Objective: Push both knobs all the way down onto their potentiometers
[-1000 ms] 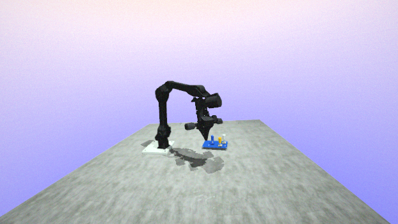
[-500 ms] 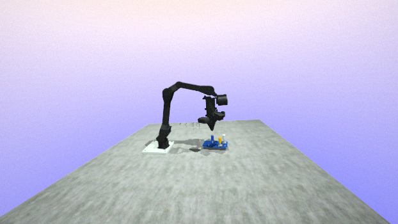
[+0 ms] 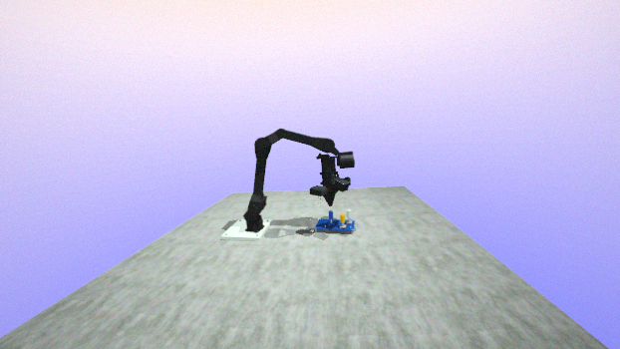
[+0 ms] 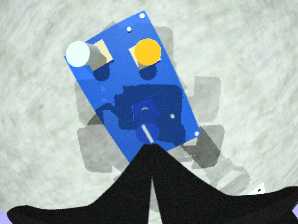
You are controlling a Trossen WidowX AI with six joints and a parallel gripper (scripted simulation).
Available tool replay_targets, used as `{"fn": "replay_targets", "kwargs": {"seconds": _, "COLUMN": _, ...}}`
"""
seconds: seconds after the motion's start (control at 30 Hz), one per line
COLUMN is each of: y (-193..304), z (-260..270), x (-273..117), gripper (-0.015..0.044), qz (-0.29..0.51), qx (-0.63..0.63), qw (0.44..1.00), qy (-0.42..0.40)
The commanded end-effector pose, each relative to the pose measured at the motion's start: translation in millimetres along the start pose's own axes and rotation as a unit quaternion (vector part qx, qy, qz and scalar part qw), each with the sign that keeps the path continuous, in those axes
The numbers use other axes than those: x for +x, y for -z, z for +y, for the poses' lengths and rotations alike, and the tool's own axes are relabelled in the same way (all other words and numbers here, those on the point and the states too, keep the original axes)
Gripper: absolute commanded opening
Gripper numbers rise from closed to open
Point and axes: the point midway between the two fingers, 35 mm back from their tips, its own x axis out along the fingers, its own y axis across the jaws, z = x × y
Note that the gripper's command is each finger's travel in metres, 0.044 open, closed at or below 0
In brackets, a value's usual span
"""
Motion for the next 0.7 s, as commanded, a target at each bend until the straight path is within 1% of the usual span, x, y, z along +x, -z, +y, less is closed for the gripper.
{"fn": "replay_targets", "kwargs": {"seconds": 0.0, "y": 1, "z": 0, "x": 4, "gripper": 0.0000, "qz": 0.001, "qx": 0.002, "qw": 1.000, "qy": -0.002}}
{"fn": "replay_targets", "kwargs": {"seconds": 0.33, "y": 1, "z": 0, "x": 20, "gripper": 0.0000, "qz": 0.001, "qx": 0.002, "qw": 1.000, "qy": -0.002}}
{"fn": "replay_targets", "kwargs": {"seconds": 0.67, "y": 1, "z": 0, "x": 19, "gripper": 0.0000, "qz": 0.001, "qx": 0.002, "qw": 1.000, "qy": -0.002}}
